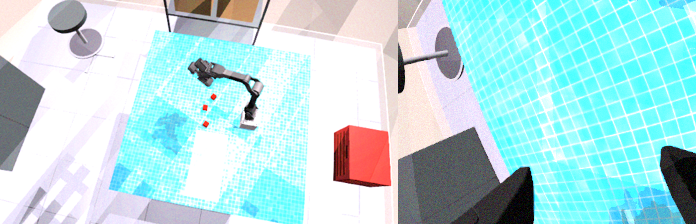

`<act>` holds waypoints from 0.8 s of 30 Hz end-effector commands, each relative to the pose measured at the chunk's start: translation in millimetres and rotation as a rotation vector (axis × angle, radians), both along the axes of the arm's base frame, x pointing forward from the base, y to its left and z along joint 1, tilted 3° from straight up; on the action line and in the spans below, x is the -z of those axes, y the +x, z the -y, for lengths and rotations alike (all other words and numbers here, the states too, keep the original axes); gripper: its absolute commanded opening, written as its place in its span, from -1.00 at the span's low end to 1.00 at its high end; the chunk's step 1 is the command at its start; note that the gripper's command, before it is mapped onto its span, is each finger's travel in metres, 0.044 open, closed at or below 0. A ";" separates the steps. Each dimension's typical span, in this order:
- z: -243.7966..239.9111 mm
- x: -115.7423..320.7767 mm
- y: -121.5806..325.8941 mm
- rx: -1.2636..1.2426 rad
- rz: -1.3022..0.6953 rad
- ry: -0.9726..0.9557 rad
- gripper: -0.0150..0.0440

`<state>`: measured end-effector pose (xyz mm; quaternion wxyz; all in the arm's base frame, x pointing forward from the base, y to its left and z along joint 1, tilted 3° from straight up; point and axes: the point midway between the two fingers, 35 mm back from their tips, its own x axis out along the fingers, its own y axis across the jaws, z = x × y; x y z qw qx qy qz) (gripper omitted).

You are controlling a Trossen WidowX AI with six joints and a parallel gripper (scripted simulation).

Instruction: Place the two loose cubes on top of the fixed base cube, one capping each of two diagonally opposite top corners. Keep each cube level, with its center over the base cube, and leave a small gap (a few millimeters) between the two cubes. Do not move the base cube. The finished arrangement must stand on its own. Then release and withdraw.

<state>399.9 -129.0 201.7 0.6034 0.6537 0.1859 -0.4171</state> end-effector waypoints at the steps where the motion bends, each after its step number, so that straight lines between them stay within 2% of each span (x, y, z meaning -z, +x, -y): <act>1: -33.9 49.5 -14.9 -0.111 -0.198 0.035 0.41; 11: -100.9 131.8 -75.3 -0.354 -0.635 0.090 0.41; 18: -103.2 136.5 -78.3 -0.365 -0.654 0.092 0.41; 24: -99.8 194.7 -76.5 -0.364 -0.654 0.091 0.41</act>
